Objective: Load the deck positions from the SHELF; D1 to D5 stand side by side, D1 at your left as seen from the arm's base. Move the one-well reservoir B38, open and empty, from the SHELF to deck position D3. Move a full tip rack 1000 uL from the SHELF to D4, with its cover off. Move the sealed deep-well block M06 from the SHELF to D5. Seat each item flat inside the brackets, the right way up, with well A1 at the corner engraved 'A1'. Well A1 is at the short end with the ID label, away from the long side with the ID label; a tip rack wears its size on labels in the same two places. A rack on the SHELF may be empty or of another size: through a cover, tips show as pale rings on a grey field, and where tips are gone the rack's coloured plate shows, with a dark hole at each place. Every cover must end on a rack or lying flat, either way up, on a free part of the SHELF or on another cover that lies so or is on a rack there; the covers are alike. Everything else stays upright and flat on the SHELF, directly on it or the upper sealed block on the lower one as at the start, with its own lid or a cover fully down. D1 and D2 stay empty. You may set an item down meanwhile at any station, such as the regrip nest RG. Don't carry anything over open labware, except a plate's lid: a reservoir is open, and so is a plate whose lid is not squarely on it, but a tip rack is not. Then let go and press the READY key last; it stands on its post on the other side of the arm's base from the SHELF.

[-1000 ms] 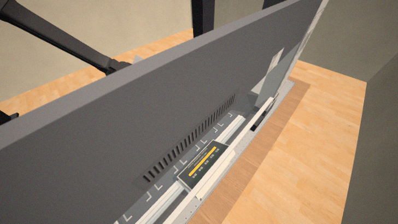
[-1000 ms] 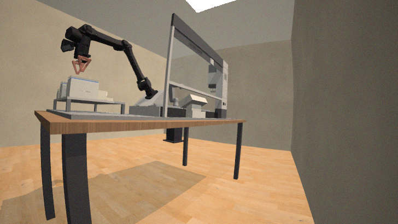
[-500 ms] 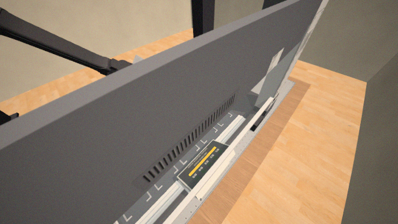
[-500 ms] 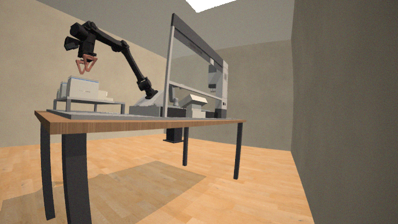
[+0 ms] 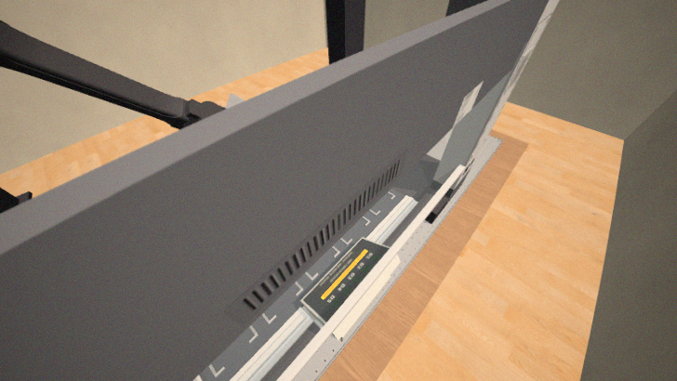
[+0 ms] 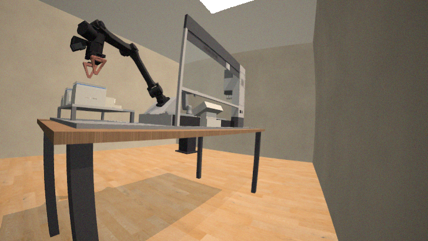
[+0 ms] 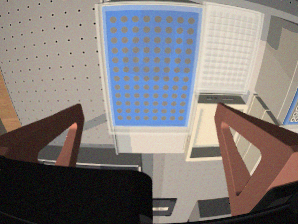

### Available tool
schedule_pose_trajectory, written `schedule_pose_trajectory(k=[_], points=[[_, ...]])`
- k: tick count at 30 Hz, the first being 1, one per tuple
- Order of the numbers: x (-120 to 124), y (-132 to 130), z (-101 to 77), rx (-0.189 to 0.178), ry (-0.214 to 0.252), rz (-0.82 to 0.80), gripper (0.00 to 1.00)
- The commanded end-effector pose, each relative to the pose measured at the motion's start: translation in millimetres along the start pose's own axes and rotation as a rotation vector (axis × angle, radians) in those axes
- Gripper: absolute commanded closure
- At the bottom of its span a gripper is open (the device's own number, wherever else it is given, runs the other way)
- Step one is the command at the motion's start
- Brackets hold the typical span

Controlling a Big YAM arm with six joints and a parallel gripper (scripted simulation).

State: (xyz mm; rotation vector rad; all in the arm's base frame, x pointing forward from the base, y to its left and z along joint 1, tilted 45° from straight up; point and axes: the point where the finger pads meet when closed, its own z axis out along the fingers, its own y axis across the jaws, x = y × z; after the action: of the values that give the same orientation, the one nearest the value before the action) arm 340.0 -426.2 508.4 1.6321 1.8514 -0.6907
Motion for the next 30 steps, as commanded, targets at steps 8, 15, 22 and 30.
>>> schedule_pose_trajectory(k=[8,15,22,30], points=[[-16.2,-4.2,-26.5,-0.024,-0.044,0.036,0.0],[-16.2,-4.2,-26.5,-0.024,-0.044,0.036,0.0],[-16.2,-4.2,-26.5,-0.024,-0.044,0.036,0.0],[-14.7,-39.7,-27.7,-0.018,-0.05,0.038,0.0]])
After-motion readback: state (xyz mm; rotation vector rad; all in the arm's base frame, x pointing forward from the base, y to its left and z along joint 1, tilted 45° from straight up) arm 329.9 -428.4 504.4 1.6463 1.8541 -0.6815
